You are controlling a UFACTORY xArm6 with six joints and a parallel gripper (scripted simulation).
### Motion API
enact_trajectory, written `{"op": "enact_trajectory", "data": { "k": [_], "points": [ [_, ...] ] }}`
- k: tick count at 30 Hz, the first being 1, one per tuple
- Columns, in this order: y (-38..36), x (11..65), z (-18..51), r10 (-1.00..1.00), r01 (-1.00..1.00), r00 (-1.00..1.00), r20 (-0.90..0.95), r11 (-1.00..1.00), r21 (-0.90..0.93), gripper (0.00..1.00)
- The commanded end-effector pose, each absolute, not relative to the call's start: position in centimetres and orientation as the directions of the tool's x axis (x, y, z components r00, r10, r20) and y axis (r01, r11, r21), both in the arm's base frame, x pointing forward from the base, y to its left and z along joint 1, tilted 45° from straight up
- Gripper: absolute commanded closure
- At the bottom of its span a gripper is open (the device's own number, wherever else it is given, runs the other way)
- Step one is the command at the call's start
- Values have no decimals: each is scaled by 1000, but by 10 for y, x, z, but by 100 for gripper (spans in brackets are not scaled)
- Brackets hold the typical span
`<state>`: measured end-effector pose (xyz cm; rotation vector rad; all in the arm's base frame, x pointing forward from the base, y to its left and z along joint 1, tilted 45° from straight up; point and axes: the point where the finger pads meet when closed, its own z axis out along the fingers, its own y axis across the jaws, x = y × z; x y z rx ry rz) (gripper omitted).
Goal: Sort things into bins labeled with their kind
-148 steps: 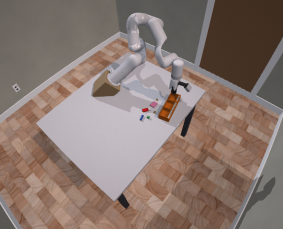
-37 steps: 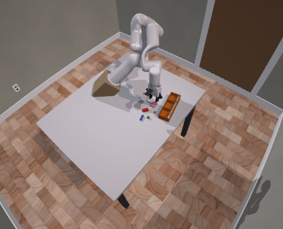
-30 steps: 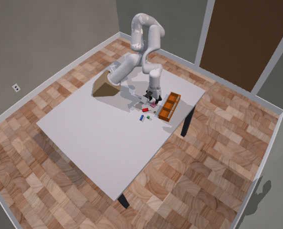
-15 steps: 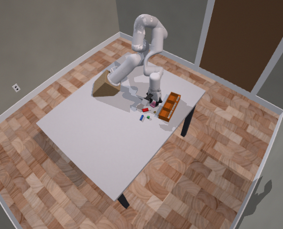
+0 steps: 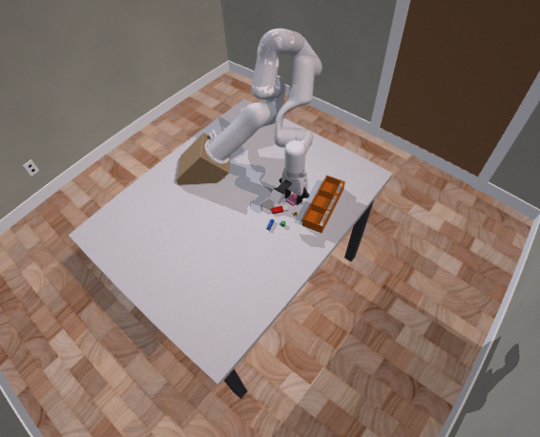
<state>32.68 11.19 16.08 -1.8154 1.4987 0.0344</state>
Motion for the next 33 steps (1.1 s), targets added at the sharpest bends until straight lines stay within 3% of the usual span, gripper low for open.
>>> {"op": "enact_trajectory", "data": {
  "k": [1,10,11,33],
  "points": [
    [112,328,161,-827,-846,309,-469,-14,-533,44],
    [112,328,161,-827,-846,309,-469,-14,-533,44],
    [112,328,161,-827,-846,309,-469,-14,-533,100],
    [112,328,161,-827,-846,309,-469,-14,-533,100]
  ]
}}
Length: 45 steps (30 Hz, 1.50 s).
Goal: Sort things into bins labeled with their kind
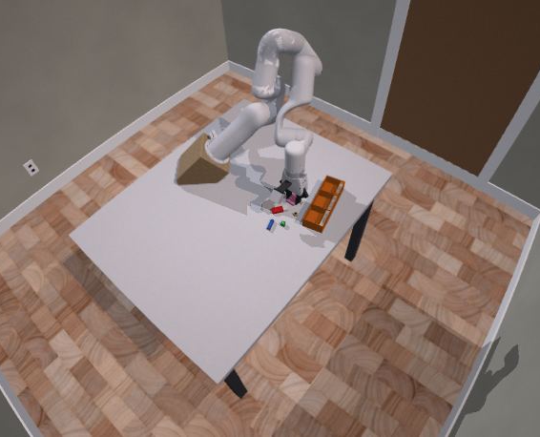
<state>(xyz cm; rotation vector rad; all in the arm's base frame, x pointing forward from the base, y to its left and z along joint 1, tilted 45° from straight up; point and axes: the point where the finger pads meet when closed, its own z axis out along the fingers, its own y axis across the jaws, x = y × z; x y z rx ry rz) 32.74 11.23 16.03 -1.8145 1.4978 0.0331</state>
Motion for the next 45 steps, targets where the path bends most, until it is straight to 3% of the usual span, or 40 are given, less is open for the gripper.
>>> {"op": "enact_trajectory", "data": {
  "k": [1,45],
  "points": [
    [112,328,161,-827,-846,309,-469,-14,-533,100],
    [78,302,203,-827,-846,310,-469,-14,-534,100]
  ]
}}
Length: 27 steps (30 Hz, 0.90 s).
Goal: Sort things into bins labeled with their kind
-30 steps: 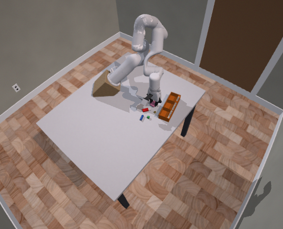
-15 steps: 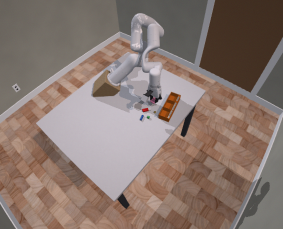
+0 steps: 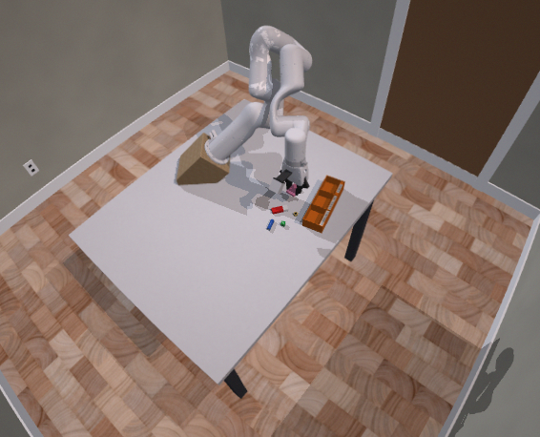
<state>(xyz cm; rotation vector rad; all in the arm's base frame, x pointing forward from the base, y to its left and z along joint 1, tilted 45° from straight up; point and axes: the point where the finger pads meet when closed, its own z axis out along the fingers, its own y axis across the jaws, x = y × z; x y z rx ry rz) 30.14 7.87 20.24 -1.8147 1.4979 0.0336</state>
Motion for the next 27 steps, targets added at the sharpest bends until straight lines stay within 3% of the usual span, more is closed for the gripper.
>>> {"op": "enact_trajectory", "data": {
  "k": [1,17,27],
  "points": [
    [76,300,206,-827,-846,310,-469,-14,-534,100],
    [65,347,229,-827,-846,309,-469,-14,-534,100],
    [53,400,253,-769,-897,-35,-638,306,-319,100]
  ]
}}
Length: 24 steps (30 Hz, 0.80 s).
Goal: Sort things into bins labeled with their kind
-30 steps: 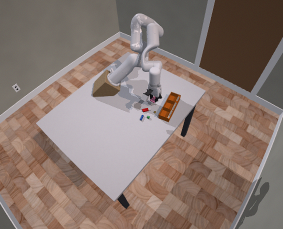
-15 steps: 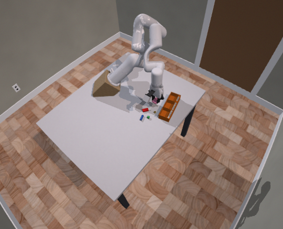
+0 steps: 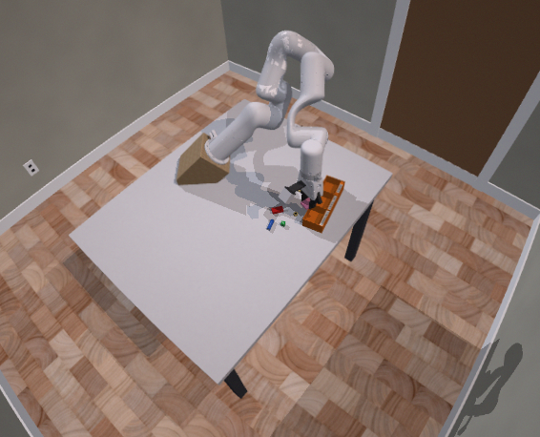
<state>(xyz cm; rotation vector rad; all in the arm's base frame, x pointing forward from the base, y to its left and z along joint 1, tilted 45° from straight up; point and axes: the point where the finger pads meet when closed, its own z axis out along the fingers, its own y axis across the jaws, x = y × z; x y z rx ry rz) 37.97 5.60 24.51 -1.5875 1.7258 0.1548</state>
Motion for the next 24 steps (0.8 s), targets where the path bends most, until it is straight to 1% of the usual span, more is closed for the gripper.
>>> {"op": "enact_trajectory", "data": {
  "k": [1,2,3,6,12,17,19,20,24],
  "points": [
    [53,400,253,-769,-897,-35,-638,306,-319,100],
    [53,400,253,-769,-897,-35,-638,306,-319,100],
    [52,406,256,-735,-889,-124,-667,380,-254,100],
    [49,418,261,-708,-878,-180,-683,429,-213,100],
    [49,418,261,-601,-821,-356,-716,567,-68,100],
    [49,418,261,-491,-747,-493,-719,662,60,100],
    [49,418,261,-491,-747,-493,-719,662,60,100],
    [49,418,261,-423,-695,-564,-709,707,132,100],
    [49,418,261,-352,-637,-630,-693,744,201,100]
  ]
}}
